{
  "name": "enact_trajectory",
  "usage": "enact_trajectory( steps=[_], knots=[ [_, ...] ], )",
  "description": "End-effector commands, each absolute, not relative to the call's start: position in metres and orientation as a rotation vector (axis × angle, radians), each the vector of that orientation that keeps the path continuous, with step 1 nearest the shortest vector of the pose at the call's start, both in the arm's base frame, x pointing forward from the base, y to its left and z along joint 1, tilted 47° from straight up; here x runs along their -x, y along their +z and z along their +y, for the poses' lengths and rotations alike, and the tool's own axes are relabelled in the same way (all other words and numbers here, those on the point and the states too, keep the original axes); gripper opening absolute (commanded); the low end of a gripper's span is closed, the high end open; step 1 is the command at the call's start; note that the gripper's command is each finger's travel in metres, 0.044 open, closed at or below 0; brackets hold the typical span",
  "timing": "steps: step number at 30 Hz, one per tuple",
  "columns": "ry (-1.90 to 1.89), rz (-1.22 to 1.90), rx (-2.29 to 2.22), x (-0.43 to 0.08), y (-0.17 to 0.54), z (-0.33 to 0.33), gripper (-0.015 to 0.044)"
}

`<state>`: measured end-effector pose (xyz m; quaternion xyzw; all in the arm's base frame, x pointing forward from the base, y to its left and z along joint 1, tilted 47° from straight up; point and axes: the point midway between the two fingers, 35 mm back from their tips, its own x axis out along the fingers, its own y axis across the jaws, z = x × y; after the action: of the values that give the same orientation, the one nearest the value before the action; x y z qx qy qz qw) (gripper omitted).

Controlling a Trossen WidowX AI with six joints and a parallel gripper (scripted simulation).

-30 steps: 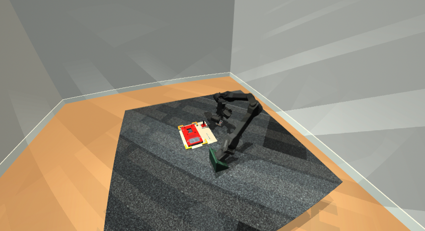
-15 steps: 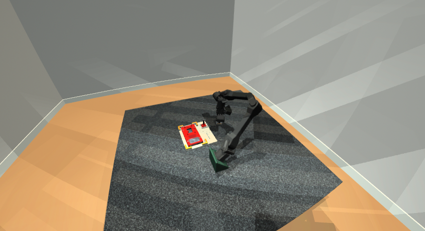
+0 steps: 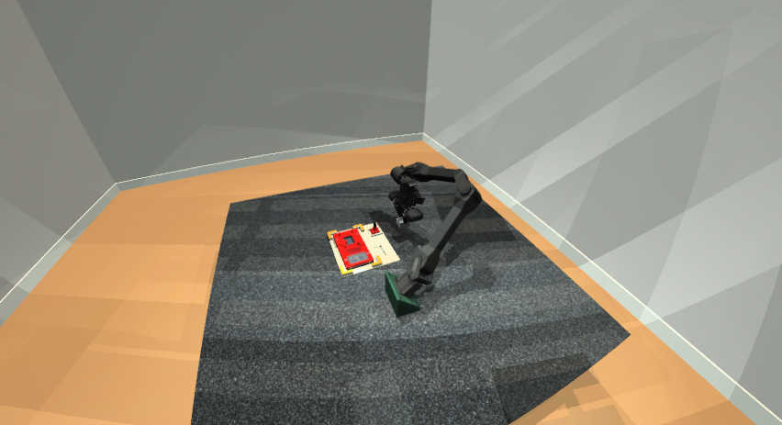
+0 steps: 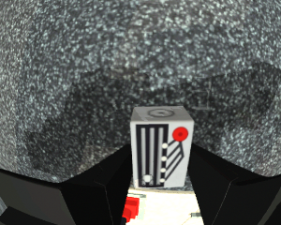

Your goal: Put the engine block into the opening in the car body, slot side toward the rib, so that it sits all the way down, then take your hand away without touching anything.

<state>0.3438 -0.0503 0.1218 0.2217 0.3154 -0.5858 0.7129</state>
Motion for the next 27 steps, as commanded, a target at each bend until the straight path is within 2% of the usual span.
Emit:
enact_trajectory(
  steps=[1, 27],
  knots=[
    [-1.242, 0.776, -0.383, -0.345, 0.125, -0.048, 0.0],
    [-0.781, 1.243, 0.357, -0.345, 0.137, -0.035, 0.0]
  ],
)
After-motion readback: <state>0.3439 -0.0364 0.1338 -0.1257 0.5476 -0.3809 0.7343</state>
